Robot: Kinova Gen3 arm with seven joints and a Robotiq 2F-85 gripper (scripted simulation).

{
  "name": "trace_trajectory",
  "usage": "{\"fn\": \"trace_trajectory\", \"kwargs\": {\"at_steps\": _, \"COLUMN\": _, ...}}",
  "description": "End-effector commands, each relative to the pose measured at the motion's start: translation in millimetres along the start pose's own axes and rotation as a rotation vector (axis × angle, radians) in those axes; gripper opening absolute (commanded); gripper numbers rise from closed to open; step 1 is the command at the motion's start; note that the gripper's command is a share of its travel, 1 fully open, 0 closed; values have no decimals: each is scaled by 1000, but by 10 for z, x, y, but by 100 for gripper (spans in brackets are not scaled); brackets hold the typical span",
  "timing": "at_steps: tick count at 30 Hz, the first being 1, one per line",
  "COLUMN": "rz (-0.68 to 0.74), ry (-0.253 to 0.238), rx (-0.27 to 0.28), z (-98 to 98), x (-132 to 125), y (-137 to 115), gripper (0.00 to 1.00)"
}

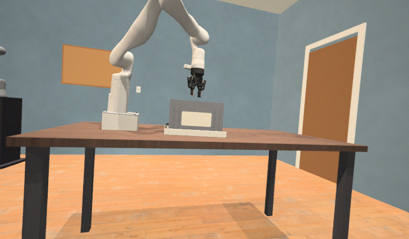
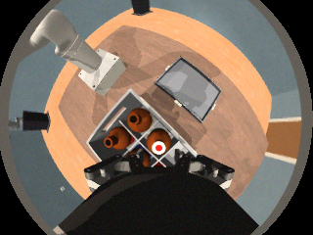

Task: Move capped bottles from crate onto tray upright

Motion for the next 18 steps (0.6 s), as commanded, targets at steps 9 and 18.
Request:
{"fn": "trace_trajectory", "kwargs": {"at_steps": 9, "rz": -2, "ry": -1, "rx": 3, "z": 193, "x": -3, "y": -4, "gripper": 60}}
{"fn": "trace_trajectory", "kwargs": {"at_steps": 18, "rz": -2, "ry": -1, "rx": 3, "z": 237, "x": -2, "y": -12, "gripper": 60}}
Point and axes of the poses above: the point where the finger pads meet when closed, its own z axis out along the fingers, its own x axis across the jaws, y = z × x, the point moved 9 cm from there along -z, back along the fingers, and after that the axes turned 5 degrees about z, right-handed, at the moved point
